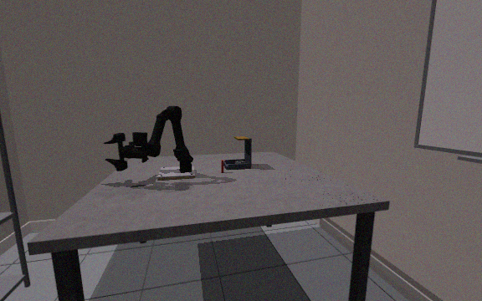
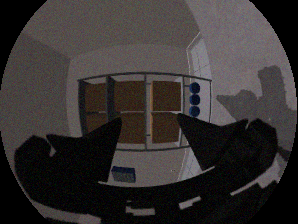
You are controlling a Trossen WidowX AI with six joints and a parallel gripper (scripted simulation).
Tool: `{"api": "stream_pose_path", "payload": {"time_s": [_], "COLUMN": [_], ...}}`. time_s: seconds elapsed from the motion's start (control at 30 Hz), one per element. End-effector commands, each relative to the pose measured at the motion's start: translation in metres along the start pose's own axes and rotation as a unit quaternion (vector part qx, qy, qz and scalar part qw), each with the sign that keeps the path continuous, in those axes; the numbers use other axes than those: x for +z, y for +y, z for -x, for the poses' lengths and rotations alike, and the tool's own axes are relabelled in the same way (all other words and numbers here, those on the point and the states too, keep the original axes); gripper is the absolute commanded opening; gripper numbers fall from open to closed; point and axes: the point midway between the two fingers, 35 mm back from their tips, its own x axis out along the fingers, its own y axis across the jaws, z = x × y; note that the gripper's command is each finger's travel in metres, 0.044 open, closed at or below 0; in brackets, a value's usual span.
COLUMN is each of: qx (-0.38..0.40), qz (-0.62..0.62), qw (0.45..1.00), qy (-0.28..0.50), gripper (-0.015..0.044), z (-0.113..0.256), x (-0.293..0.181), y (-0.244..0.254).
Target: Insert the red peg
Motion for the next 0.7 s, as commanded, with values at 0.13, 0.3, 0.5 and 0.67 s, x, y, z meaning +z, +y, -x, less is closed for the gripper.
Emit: {"api": "stream_pose_path", "payload": {"time_s": [0.13, 0.3, 0.5, 0.67], "qx": [-0.003, -0.003, 0.006, 0.019], "qz": [0.047, 0.114, 0.193, 0.257], "qw": [0.998, 0.991, 0.972, 0.95], "qy": [0.031, 0.077, 0.131, 0.174], "gripper": [0.044, 0.044, 0.044, 0.044], "z": [0.014, 0.035, 0.062, 0.087], "x": [-0.016, -0.037, -0.06, -0.077], "y": [0.001, 0.002, 0.004, 0.005]}}
